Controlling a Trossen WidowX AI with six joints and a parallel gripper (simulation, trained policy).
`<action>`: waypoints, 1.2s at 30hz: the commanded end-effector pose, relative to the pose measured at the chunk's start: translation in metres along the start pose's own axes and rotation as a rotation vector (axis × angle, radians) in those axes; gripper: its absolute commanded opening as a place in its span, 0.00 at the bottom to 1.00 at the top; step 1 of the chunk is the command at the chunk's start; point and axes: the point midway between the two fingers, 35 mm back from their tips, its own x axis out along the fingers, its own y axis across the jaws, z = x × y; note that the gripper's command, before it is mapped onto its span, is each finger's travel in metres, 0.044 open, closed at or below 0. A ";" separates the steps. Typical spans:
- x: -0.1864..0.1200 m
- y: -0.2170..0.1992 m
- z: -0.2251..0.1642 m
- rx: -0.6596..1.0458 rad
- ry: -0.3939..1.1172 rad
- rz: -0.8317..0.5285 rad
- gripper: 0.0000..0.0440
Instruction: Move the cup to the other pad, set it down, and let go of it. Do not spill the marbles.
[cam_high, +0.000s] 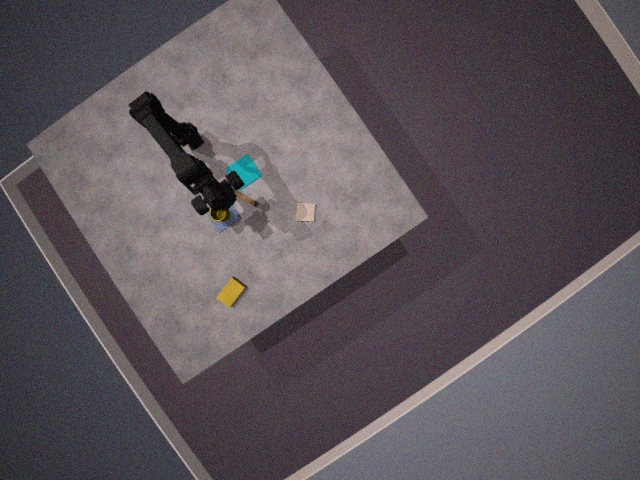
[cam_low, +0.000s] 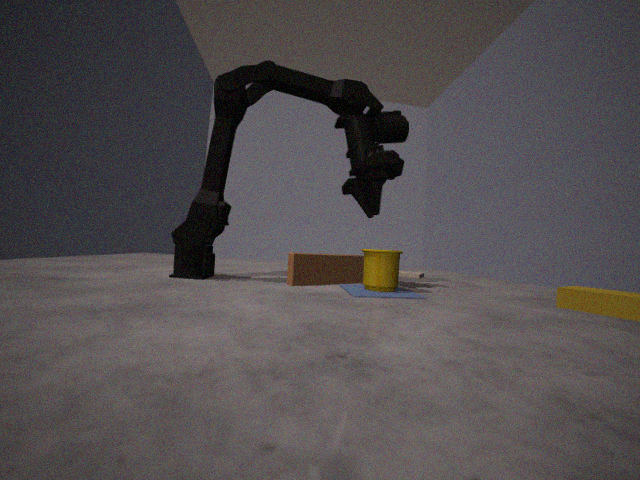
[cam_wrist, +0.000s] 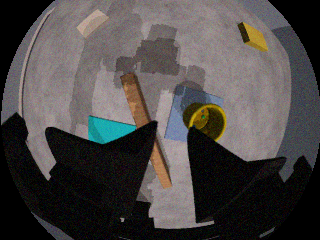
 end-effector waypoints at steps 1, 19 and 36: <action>0.006 -0.007 -0.002 -0.025 0.037 -0.011 0.30; 0.061 -0.035 -0.021 -0.155 0.194 -0.017 0.35; 0.119 -0.038 -0.041 -0.325 0.267 0.031 0.19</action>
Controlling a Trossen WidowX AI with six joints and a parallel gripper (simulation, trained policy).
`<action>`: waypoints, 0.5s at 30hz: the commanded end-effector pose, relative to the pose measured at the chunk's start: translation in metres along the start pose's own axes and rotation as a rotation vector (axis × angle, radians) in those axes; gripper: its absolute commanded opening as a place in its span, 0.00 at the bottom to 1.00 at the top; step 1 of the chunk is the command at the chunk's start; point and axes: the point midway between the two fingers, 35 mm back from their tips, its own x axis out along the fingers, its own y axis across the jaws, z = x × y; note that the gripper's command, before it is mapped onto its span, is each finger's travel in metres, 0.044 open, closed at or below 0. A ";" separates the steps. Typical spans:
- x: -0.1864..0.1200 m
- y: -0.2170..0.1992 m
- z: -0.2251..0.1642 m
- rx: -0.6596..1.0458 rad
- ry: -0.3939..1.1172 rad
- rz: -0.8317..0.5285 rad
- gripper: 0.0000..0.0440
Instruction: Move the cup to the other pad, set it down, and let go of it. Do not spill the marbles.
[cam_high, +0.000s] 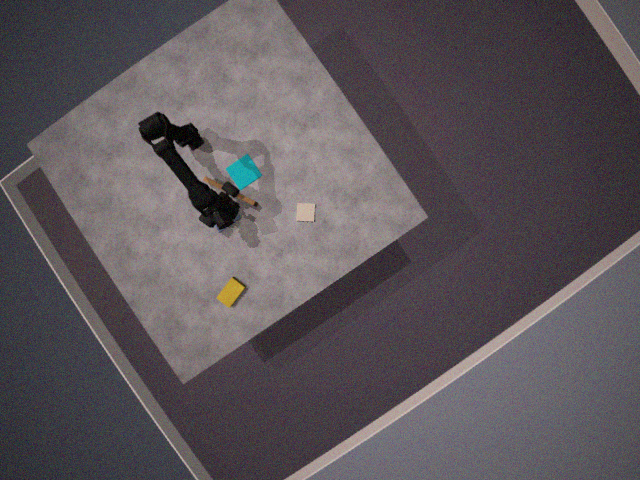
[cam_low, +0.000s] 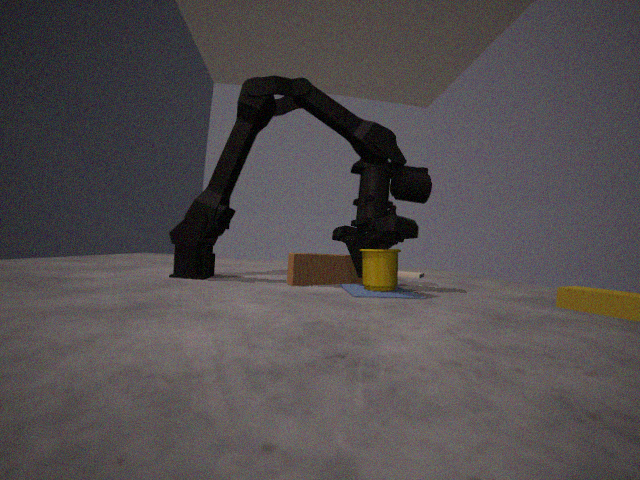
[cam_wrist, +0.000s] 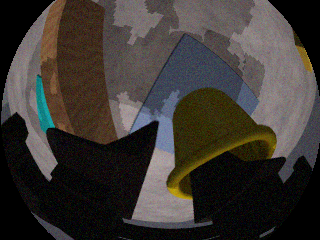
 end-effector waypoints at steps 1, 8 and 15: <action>0.002 0.000 0.000 -0.042 -0.002 0.003 0.13; -0.007 0.002 -0.004 -0.114 -0.001 0.014 0.01; -0.025 0.010 -0.006 -0.153 -0.004 0.028 0.01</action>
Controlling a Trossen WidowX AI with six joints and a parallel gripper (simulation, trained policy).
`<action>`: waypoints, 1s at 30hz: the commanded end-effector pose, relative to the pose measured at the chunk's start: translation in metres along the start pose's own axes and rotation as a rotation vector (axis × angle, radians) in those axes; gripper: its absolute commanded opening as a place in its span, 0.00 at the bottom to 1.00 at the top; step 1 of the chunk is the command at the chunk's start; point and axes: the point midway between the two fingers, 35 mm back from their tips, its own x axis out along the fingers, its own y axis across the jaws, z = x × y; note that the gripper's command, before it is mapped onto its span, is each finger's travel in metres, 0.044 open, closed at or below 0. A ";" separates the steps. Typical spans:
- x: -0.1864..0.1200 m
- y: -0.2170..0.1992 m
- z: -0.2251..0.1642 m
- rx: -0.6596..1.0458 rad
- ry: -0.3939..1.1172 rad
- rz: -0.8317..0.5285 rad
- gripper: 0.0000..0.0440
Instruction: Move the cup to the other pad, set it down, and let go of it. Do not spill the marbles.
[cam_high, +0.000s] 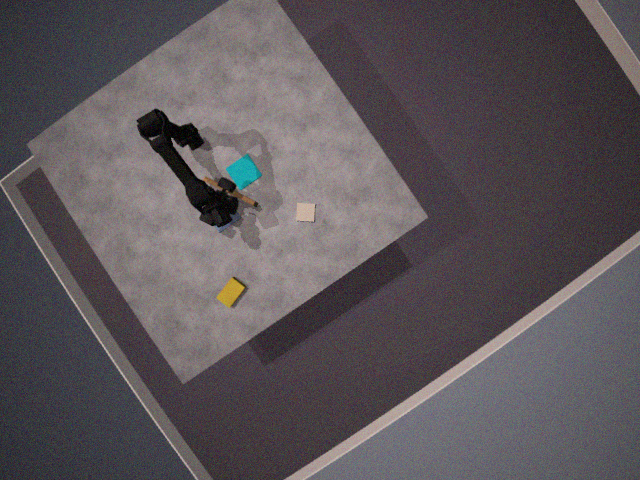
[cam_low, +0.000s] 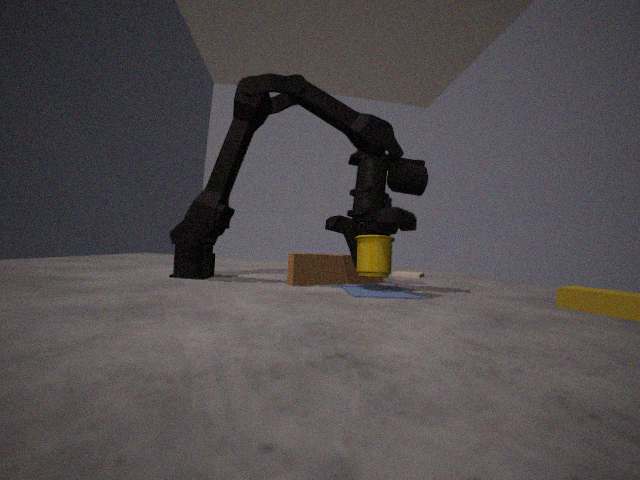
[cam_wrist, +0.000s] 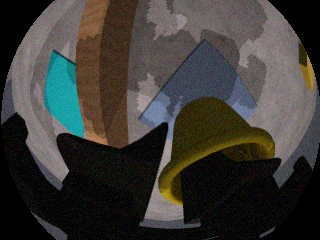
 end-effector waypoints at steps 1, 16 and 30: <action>-0.012 0.004 0.001 -0.019 -0.012 0.003 0.01; -0.052 0.031 0.012 -0.088 -0.050 -0.005 0.00; -0.070 0.067 0.029 -0.152 -0.101 -0.032 0.00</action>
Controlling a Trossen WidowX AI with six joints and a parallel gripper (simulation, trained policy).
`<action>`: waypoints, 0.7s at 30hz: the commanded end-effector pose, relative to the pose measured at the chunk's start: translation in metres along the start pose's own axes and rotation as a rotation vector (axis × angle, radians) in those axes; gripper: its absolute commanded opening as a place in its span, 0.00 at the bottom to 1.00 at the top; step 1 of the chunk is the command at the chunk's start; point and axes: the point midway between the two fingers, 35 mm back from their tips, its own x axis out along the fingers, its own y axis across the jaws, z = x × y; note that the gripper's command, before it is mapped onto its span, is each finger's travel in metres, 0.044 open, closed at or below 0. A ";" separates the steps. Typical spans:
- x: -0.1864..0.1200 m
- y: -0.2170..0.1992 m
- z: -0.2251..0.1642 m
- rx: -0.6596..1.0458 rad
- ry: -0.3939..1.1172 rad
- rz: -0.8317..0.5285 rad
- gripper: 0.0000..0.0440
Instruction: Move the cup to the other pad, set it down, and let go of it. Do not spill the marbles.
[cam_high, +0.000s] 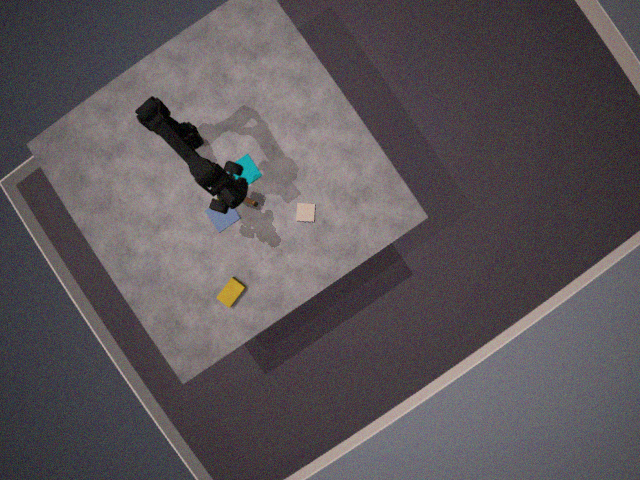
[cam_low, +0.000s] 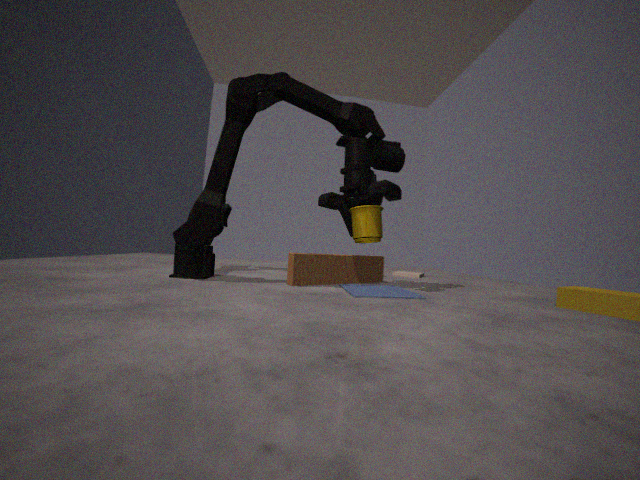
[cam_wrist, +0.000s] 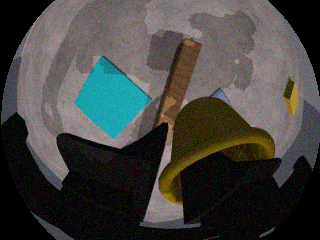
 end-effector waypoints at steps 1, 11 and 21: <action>-0.004 0.008 0.005 -0.009 -0.017 -0.005 0.00; -0.008 0.038 0.017 -0.042 -0.049 -0.020 0.00; -0.006 0.068 0.021 -0.067 -0.074 -0.031 0.00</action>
